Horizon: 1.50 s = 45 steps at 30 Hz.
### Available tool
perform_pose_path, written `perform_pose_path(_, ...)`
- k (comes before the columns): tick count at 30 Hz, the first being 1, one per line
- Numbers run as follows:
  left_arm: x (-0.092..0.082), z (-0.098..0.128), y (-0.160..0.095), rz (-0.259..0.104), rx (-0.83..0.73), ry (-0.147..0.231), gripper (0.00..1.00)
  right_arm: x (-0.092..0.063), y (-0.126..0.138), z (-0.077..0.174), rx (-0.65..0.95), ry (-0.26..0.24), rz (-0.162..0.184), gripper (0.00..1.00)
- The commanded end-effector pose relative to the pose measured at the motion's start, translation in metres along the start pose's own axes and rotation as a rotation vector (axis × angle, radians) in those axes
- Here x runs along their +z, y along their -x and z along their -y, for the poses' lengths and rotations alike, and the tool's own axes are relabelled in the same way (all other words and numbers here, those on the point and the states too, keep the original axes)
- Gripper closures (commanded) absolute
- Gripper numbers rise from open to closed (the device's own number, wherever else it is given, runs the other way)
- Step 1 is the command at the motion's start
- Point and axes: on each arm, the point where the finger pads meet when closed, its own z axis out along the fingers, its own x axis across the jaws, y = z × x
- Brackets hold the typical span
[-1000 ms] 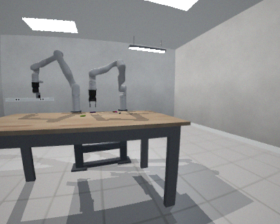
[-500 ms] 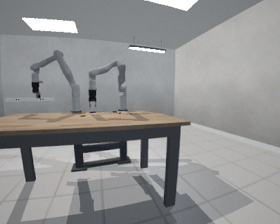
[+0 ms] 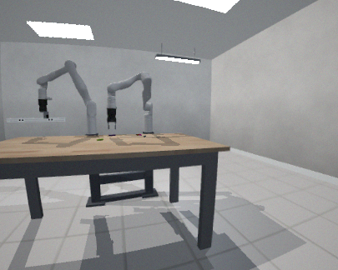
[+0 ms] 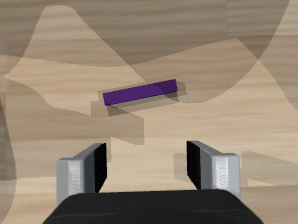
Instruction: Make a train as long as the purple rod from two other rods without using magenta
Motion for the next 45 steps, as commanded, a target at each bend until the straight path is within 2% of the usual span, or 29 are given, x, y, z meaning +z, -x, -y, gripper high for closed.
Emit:
perform_pose_path(1,-0.001,0.0,0.0,0.001,0.0,0.002,0.0,-0.001,0.0,0.0,0.0,0.002,0.0,0.0)
perform_pose_path(30,-0.001,0.0,0.0,0.001,0.007,0.001,0.0,-0.001,0.0,0.0,0.0,0.002,0.0,0.0)
perform_pose_path(45,0.001,0.0,-0.013,-0.005,0.103,-0.007,0.0,-0.001,0.0,0.0,0.0,0.002,0.0,0.0)
